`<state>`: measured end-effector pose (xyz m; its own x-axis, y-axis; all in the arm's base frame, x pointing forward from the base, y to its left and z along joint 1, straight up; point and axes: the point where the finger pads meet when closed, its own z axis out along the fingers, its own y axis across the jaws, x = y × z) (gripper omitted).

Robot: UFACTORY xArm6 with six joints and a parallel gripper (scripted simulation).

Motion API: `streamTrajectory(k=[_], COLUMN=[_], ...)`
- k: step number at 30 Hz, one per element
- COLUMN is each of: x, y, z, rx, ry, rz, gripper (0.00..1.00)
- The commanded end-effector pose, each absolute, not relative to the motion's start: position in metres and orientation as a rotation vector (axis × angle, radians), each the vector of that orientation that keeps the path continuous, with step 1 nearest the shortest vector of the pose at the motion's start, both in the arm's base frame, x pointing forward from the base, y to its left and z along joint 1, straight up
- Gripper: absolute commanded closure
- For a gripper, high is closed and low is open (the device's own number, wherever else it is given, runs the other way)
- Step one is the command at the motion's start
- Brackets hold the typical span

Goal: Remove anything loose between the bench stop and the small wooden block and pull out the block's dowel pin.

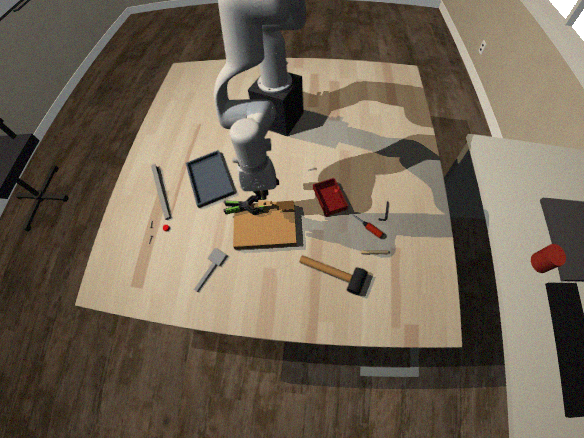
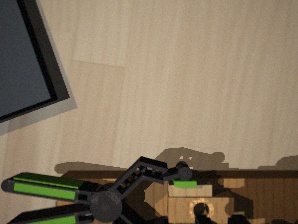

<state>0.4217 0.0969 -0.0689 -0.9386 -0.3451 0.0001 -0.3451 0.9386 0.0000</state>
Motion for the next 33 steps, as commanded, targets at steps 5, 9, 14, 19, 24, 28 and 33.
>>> streamTrajectory(k=[5, 9, 14, 19, 24, 28, 33], x=[0.423, 0.423, 0.423, 0.423, 0.423, 0.423, 0.416], y=[0.097, 0.097, 0.097, 0.097, 0.097, 0.097, 0.122], z=[-0.068, -0.068, -0.068, -0.068, -0.068, -0.068, -0.068], rx=[0.551, 0.551, 0.551, 0.551, 0.551, 0.551, 0.551], ry=[-3.097, -3.097, -3.097, -3.097, -3.097, -3.097, -3.097], rz=[0.0, 0.0, 0.0, 0.0, 0.0, 0.0, -0.001], gripper=[1.0, 1.0, 1.0, 1.0, 1.0, 1.0, 1.0])
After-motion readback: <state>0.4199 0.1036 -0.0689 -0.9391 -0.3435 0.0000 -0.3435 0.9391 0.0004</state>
